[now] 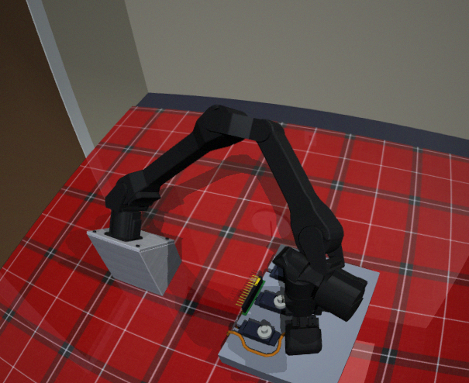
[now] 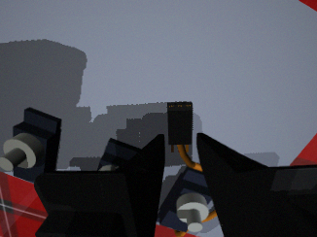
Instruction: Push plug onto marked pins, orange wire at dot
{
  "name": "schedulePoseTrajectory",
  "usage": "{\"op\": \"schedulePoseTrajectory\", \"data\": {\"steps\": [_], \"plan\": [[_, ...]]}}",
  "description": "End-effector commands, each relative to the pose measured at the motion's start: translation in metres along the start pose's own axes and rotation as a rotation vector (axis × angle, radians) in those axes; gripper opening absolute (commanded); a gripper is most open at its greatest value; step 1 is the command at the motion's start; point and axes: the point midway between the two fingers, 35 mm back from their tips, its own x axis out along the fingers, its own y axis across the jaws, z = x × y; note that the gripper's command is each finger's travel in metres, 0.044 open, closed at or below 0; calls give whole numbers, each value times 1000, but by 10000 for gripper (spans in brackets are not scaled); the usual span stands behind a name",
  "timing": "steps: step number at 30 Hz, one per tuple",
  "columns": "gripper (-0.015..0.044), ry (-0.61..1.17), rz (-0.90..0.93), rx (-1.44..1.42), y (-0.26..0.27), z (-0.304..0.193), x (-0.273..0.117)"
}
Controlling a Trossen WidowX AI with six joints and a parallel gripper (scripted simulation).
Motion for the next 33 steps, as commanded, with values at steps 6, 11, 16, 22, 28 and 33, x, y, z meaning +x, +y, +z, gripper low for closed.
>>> {"op": "schedulePoseTrajectory", "data": {"steps": [6, 11, 16, 22, 28, 33], "plan": [[115, -1, 9, 13, -1, -3, 12], [115, -1, 9, 13, -1, -3, 17], [23, -1, 9, 13, -1, -3, 17], [0, -1, 9, 13, -1, -2, 10], [0, 0, 7, 13, -2, -2, -30], [0, 0, 7, 13, -2, -3, -41]]}}
